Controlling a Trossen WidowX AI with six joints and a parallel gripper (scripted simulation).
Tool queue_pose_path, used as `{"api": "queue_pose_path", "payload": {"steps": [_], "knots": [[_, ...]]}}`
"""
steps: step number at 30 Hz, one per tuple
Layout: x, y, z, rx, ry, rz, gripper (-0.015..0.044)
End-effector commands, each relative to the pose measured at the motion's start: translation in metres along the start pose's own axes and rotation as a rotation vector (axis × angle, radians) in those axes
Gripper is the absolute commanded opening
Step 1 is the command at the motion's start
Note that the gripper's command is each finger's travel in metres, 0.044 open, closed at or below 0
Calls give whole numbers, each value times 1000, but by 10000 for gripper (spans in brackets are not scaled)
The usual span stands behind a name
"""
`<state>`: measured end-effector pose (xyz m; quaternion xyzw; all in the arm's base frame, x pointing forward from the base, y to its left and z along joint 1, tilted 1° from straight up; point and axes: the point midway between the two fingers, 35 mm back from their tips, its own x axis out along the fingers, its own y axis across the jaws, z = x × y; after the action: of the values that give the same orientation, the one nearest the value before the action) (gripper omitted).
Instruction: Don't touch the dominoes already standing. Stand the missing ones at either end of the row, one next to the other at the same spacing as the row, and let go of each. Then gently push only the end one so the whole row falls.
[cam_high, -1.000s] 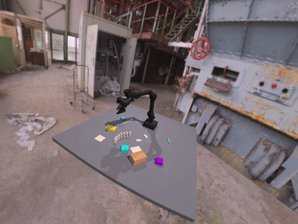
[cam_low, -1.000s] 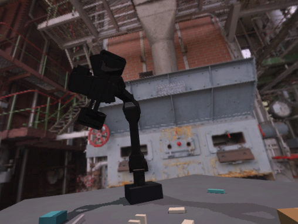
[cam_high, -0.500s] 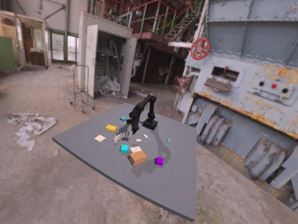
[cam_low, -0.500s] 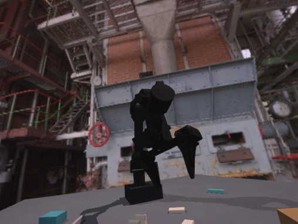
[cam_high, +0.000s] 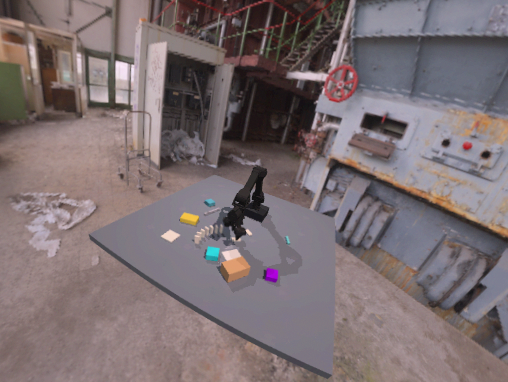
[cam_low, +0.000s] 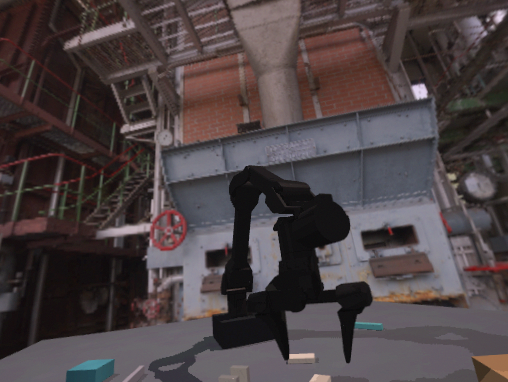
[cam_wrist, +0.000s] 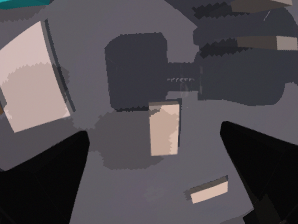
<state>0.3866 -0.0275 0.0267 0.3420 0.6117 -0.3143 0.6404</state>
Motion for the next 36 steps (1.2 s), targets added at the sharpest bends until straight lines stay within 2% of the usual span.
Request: {"api": "queue_pose_path", "payload": {"steps": [1,20,32,33,36], "knots": [[29,-7,-2,-2,9,-21,440],[44,-9,-1,-2,9,-21,440],[44,-9,-1,-2,9,-21,125],[44,-9,-1,-2,9,-21,107],[44,-9,-1,-2,9,-21,107]]}}
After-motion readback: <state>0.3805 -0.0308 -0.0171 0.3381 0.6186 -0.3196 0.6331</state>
